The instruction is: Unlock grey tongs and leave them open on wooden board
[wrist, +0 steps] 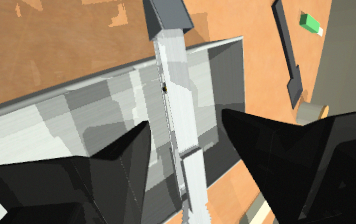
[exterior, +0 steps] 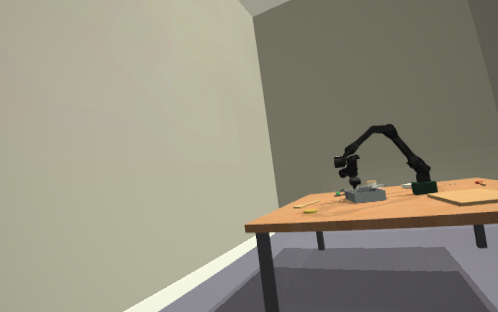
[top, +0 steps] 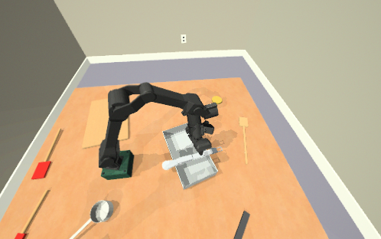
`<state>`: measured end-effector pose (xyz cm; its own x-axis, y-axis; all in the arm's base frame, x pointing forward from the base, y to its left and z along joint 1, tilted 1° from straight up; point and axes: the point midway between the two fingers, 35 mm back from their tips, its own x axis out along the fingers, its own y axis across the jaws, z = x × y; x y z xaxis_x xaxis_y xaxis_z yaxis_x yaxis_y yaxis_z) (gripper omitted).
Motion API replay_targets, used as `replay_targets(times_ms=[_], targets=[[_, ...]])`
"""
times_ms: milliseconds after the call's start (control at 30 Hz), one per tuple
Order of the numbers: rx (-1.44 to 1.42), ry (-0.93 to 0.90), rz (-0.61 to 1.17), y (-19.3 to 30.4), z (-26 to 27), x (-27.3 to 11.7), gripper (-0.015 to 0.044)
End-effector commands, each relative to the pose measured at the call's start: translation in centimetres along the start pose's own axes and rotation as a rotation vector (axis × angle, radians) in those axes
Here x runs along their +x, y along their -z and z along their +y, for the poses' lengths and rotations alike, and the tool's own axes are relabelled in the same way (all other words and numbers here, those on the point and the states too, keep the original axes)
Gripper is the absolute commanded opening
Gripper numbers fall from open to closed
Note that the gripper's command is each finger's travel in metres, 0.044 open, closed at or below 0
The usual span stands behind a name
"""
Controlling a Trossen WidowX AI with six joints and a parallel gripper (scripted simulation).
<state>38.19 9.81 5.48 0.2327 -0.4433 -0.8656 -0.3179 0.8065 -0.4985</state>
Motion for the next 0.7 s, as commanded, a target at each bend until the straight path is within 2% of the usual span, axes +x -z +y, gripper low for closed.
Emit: replay_targets(times_ms=[0, 667], targets=[[-0.010, 0.004, 0.015, 0.2, 0.1, 1.1, 0.0260], [-0.010, 0.006, 0.016, 0.3, 0.1, 4.4, 0.0260]])
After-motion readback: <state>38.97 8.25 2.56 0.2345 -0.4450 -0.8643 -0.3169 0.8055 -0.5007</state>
